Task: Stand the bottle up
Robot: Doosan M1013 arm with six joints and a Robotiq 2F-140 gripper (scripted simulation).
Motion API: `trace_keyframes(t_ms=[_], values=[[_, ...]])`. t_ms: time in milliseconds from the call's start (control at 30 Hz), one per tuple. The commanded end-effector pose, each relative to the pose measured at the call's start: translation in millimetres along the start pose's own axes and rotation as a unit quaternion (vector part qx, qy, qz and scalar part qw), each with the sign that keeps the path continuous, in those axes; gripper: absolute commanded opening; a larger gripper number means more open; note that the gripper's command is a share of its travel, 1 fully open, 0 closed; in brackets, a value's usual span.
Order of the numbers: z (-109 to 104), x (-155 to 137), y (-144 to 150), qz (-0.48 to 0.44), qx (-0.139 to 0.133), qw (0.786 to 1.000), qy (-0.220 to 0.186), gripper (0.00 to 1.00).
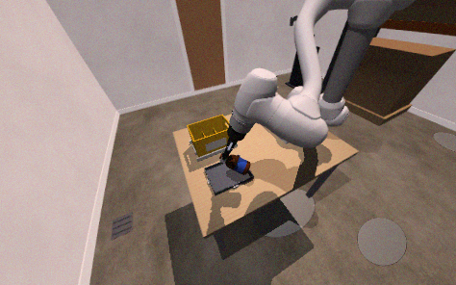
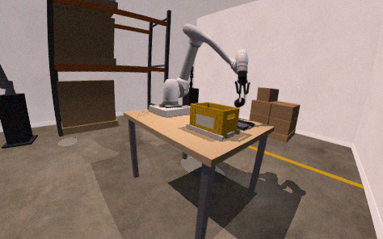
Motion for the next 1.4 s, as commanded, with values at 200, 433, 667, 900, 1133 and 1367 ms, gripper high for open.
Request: trace_keyframes(t_ms=[200,433,667,900,1133,1367], values=[[-0.1,0.0,0.0,0.000,0.000,1.000,0.000,0.10],[-0.1,0.0,0.0,0.000,0.000,1.000,0.000,0.10],[-0.1,0.0,0.0,0.000,0.000,1.000,0.000,0.10],[0.0,-0.3,0.0,0.000,-0.001,1.000,0.002,0.10],[0.5,-2.4,0.1,0.000,-0.005,1.000,0.012,0.10],[1.1,-6.2,-0.4,0.001,-0.012,0.999,0.033,0.10]])
Point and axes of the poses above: the point where the finger pads meet when closed, its own z axis out along the fingers, its own y axis across the jaws, x = y × z, the point moved 7 cm from there along -z, back along the fingers, and after that the axes turned 14 degrees about -z, right-handed, at the moved point
